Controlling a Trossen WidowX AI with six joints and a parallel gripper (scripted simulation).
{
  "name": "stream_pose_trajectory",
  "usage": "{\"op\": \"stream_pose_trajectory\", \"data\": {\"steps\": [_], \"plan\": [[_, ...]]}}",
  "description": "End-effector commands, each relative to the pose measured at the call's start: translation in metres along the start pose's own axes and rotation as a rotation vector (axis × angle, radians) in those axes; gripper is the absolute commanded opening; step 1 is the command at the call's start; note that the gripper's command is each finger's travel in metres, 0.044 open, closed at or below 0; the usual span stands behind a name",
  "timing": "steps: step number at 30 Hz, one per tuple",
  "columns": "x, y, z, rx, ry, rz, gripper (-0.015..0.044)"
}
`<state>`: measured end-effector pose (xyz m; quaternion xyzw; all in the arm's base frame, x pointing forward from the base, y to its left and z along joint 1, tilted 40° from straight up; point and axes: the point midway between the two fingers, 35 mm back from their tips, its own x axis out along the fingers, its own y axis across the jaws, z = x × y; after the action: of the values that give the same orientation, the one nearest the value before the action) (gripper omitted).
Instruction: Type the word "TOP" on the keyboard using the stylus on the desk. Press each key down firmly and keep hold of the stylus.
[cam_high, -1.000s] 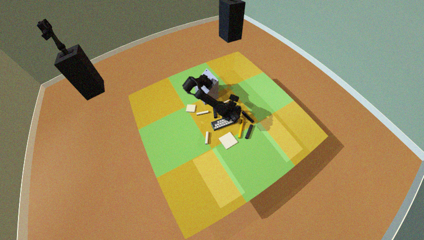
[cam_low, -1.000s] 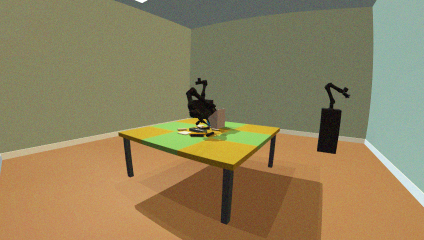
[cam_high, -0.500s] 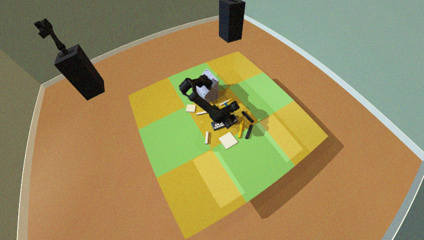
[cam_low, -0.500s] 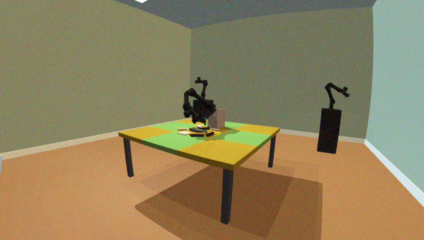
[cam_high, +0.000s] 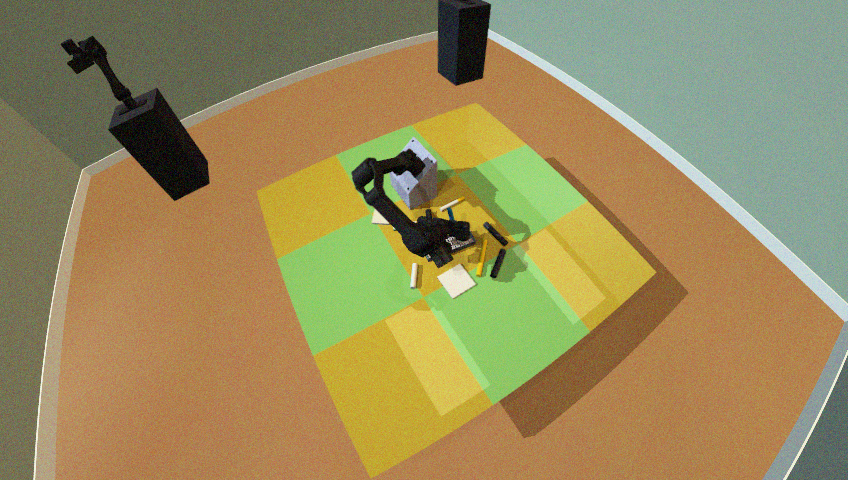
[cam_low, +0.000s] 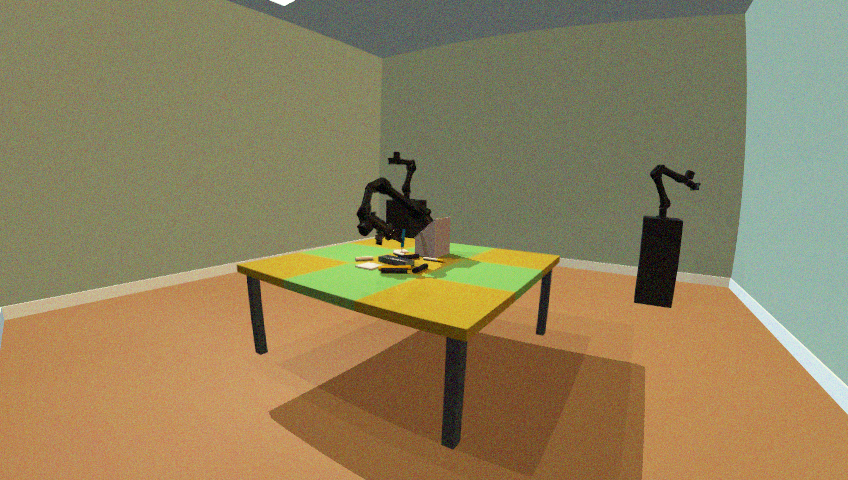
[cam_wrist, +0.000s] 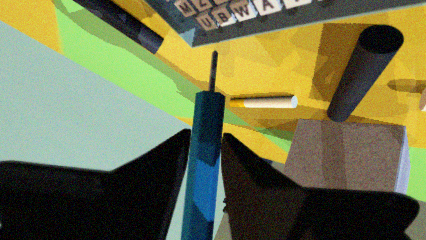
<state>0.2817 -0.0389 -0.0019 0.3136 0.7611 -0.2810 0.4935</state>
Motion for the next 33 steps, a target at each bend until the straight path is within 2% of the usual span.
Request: {"op": "stream_pose_trajectory", "data": {"steps": [1,7,14,20,33], "plan": [[-0.012,-0.005,0.002,0.164,0.022,0.026,0.0],[-0.028,-0.012,0.004,0.388,0.053,0.049,0.0],[-0.026,-0.014,0.007,0.395,0.054,0.05,0.0],[-0.009,-0.025,0.028,0.396,0.054,0.049,0.0],[-0.008,-0.025,0.029,0.396,0.054,0.048,0.0]]}}
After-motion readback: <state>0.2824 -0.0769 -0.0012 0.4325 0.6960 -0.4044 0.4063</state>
